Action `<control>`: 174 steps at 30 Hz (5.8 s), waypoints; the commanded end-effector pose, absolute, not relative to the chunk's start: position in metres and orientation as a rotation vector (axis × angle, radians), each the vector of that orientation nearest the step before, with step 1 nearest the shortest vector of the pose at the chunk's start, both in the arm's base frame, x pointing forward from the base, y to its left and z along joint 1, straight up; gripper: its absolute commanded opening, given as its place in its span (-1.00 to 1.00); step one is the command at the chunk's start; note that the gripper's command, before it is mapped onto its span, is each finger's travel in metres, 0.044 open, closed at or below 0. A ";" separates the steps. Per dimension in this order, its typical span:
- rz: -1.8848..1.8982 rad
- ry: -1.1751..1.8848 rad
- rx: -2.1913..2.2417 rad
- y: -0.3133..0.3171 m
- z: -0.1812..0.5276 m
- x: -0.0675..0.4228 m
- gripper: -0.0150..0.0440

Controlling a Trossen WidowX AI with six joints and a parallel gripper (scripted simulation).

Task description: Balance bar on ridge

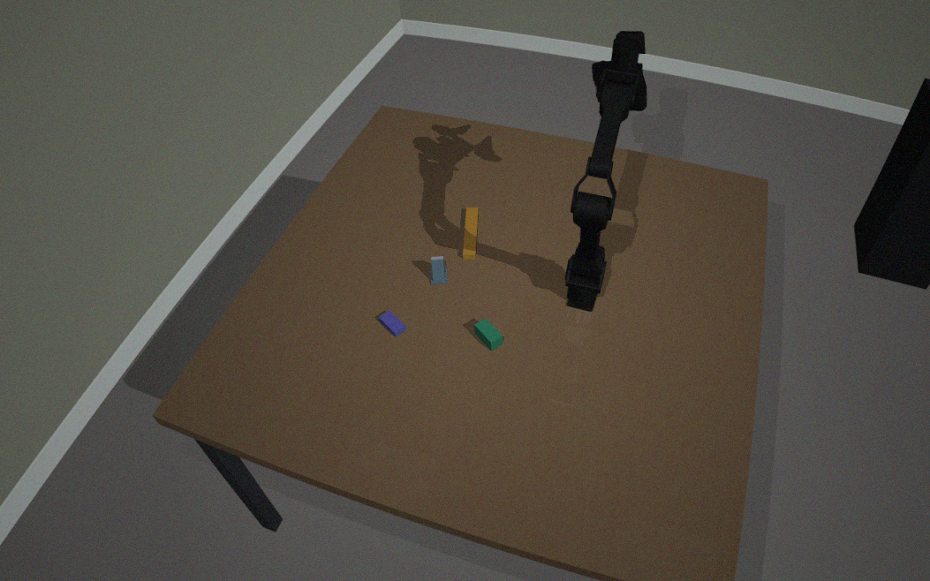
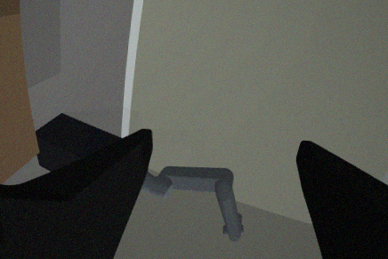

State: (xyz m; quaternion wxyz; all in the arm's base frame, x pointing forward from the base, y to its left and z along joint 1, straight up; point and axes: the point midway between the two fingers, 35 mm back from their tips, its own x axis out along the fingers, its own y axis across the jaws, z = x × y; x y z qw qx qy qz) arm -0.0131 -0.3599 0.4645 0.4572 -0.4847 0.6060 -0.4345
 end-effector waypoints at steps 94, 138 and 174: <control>-0.979 1.294 0.992 -0.161 0.124 0.349 0.58; -0.979 1.294 0.992 -0.162 0.054 0.352 0.58; -0.980 1.295 0.987 -0.164 0.086 0.355 -0.49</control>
